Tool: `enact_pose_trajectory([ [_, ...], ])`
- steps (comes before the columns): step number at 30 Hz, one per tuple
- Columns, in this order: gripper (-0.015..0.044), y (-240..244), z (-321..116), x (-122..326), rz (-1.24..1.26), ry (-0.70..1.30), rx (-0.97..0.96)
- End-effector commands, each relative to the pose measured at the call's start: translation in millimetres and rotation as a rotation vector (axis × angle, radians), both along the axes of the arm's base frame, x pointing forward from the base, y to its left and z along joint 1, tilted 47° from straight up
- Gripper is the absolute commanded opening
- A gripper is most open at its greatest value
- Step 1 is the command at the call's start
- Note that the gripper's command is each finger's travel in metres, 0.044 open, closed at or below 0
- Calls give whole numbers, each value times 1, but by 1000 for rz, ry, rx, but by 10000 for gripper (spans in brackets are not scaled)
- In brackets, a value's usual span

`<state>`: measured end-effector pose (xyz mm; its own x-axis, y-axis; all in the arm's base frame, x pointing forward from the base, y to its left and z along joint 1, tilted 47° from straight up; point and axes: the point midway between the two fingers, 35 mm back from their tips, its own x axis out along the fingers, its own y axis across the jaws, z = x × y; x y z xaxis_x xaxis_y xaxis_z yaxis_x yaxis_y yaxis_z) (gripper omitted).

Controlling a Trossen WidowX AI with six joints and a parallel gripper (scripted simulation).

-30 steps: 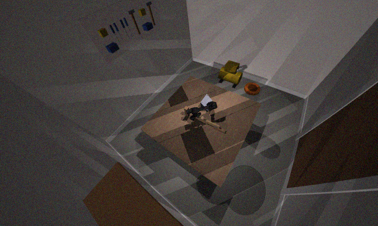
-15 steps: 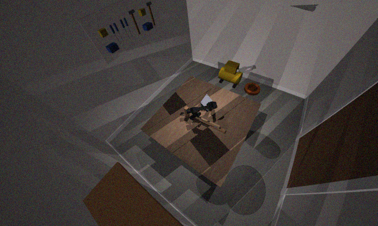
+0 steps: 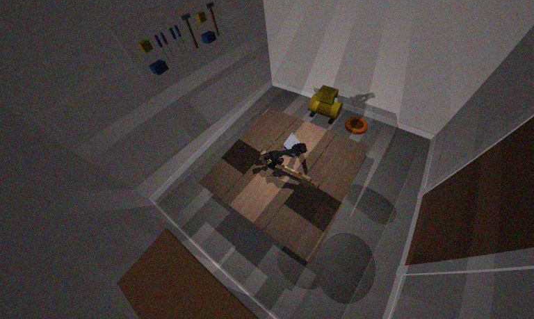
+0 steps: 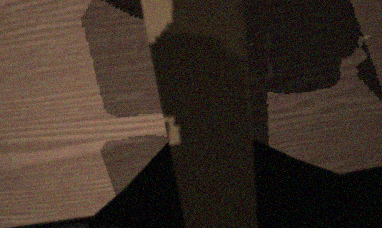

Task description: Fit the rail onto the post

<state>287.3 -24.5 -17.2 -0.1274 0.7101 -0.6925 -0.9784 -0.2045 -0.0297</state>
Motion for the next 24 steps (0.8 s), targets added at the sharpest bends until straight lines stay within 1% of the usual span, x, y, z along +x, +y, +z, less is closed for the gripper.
enact_pose_trajectory([
  [1,0,-5,5,4,-13,-15,2],
  [24,0,-2,2,2,-13,-15,2],
])
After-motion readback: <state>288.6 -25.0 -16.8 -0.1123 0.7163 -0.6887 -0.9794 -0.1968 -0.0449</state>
